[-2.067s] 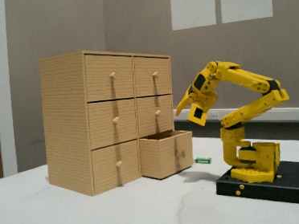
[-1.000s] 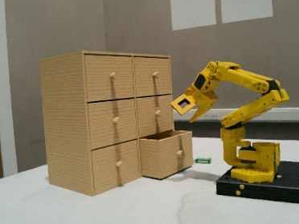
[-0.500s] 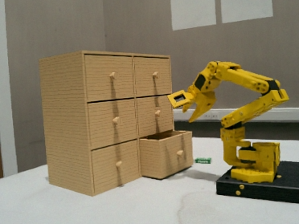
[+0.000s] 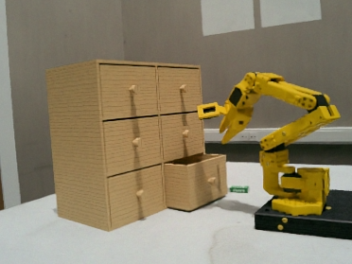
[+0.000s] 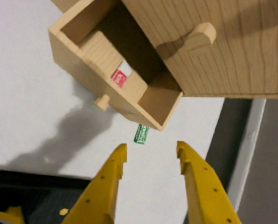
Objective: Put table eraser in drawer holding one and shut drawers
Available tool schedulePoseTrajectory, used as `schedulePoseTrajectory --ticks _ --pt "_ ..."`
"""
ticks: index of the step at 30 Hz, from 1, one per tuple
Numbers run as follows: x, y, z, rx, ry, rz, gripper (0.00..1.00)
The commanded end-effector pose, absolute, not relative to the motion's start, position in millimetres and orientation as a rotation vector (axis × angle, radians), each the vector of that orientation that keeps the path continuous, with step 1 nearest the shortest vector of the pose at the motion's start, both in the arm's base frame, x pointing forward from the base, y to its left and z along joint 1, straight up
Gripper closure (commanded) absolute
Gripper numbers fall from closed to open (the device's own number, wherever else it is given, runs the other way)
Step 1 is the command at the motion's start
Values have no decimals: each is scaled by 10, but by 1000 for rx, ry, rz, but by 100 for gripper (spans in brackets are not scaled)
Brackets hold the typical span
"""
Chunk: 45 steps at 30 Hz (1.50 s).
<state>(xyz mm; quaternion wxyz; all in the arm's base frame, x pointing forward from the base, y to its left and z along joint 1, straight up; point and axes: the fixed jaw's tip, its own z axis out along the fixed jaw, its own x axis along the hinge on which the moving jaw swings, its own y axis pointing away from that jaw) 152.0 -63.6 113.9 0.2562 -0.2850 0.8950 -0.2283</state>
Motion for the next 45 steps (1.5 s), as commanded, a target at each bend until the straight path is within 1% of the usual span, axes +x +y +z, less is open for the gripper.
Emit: schedulePoseTrajectory --ticks 1,45 --pt "1517 -648 1160 -631 2457 -582 79" --pt "1556 -679 1199 513 2400 -218 79"
